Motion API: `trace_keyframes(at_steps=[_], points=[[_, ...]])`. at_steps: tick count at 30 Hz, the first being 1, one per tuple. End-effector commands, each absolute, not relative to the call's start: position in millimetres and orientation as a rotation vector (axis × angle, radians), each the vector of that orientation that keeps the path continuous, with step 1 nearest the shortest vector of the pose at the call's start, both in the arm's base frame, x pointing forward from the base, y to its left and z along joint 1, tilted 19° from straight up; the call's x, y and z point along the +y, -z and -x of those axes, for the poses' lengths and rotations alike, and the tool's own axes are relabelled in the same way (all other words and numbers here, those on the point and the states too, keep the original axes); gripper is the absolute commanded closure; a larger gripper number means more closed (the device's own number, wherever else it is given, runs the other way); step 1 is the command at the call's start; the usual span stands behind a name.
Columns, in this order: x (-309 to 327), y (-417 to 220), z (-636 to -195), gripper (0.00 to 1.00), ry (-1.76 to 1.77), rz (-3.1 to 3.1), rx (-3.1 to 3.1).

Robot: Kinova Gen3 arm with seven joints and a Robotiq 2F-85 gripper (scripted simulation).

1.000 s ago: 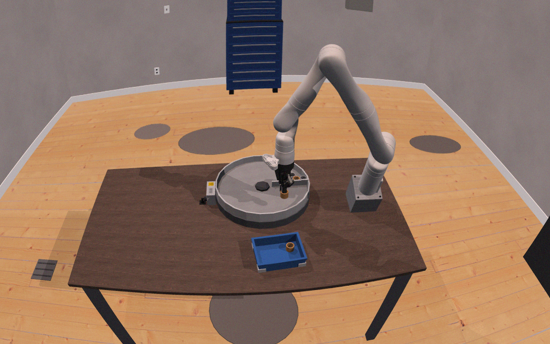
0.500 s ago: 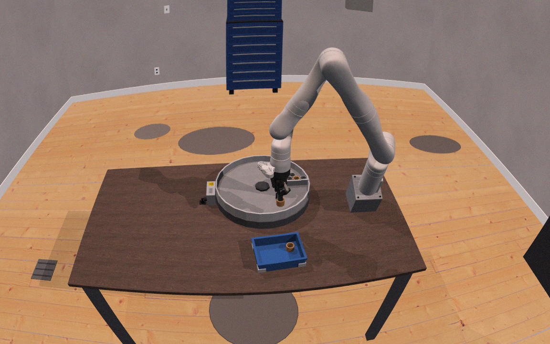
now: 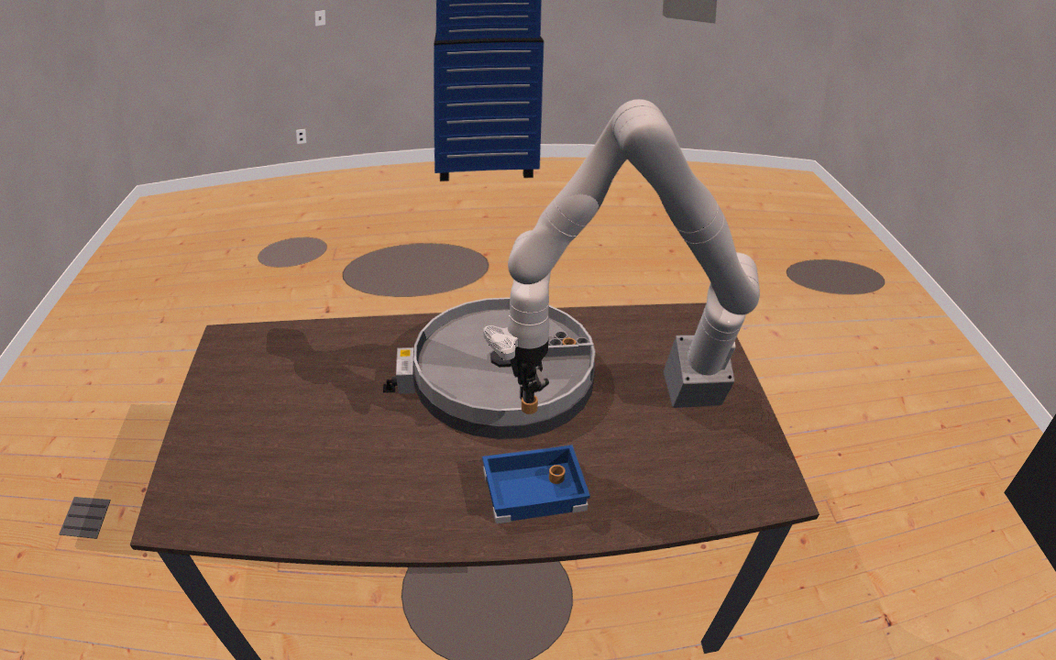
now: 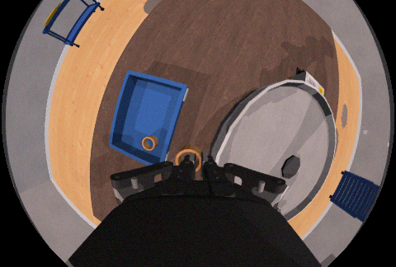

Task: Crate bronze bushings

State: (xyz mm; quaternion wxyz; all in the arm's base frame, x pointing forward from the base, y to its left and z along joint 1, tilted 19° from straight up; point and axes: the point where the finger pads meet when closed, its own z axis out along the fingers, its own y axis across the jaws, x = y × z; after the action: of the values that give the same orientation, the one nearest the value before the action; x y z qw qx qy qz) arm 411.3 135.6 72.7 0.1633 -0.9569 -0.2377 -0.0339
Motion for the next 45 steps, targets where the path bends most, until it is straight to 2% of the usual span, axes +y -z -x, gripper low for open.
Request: trace_keyframes(at_steps=[1,7,19,24,45], points=[[136,-73,-412,1.00,0.099,2.729,-0.680],[186,-91,-430,1.00,0.099,2.729,-0.679],[186,-91,-430,1.00,0.099,2.729,-0.679],[236,-108,-449,1.00,0.099,2.729,-0.678],[244,-88,-449,1.00,0.101,2.729,-0.680]])
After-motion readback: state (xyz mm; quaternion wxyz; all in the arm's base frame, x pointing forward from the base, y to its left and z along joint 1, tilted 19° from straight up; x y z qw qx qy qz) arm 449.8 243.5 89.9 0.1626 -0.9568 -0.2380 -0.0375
